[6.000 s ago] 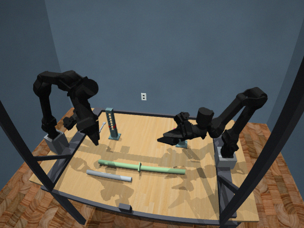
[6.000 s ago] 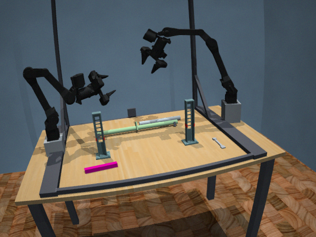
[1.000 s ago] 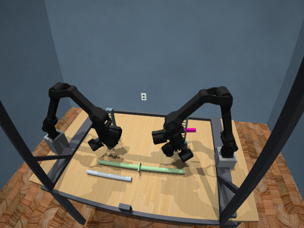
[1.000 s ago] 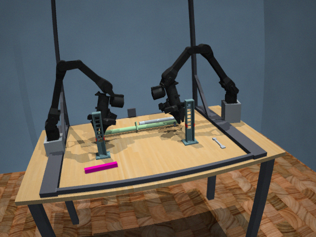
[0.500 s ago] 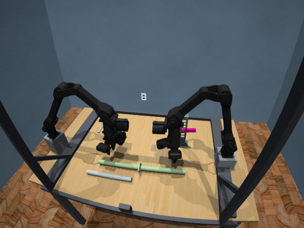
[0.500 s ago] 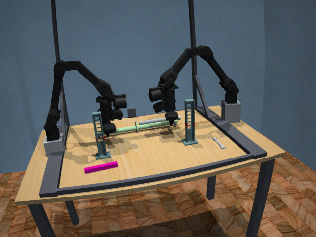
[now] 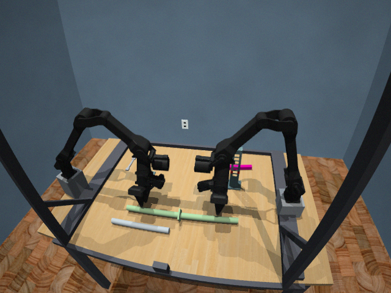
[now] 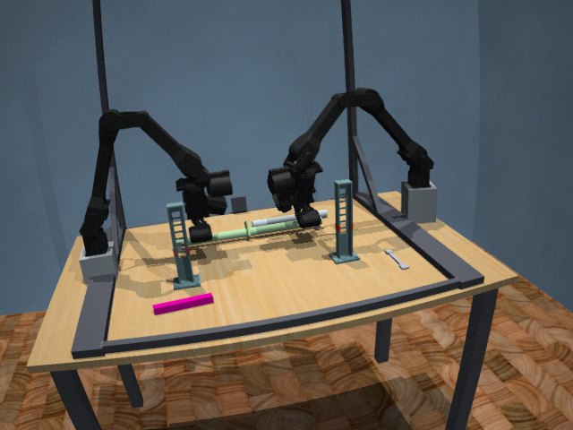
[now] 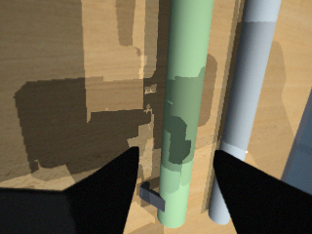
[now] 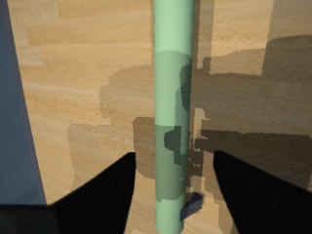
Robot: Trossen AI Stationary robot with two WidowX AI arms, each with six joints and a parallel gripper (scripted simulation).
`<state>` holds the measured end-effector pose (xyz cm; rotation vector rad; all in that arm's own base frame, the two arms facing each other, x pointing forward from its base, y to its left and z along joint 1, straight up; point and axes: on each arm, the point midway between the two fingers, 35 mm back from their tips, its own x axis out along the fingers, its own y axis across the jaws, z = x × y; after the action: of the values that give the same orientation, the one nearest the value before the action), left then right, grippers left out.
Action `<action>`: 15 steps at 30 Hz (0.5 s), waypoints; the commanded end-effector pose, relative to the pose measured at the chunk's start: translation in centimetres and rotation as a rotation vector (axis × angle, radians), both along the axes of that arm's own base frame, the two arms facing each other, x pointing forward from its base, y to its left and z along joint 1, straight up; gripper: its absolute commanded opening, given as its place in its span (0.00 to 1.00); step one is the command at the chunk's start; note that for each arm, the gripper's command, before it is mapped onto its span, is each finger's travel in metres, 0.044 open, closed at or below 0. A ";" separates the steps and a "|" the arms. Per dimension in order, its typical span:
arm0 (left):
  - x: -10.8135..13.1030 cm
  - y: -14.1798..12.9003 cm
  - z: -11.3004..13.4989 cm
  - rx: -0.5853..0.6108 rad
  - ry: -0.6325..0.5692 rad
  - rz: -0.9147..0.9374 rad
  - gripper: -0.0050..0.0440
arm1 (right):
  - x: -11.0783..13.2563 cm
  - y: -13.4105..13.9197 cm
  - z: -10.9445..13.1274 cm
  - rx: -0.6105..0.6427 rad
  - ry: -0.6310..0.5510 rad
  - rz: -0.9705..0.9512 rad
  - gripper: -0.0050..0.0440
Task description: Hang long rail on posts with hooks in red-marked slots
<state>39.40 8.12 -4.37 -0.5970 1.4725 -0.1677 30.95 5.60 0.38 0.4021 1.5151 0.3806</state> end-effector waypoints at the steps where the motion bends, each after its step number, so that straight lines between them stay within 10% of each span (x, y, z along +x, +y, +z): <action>1: 1.4 0.3 1.8 0.005 -0.062 0.004 0.56 | -0.6 0.3 -0.2 0.009 0.003 -0.003 0.56; 15: 1.2 -1.0 -0.6 -0.005 -0.026 0.003 0.56 | -0.9 1.2 -2.2 0.006 0.016 -0.003 0.56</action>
<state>40.28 7.36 -5.14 -0.6057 1.4585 -0.1756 30.22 6.37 -1.19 0.4096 1.5226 0.3796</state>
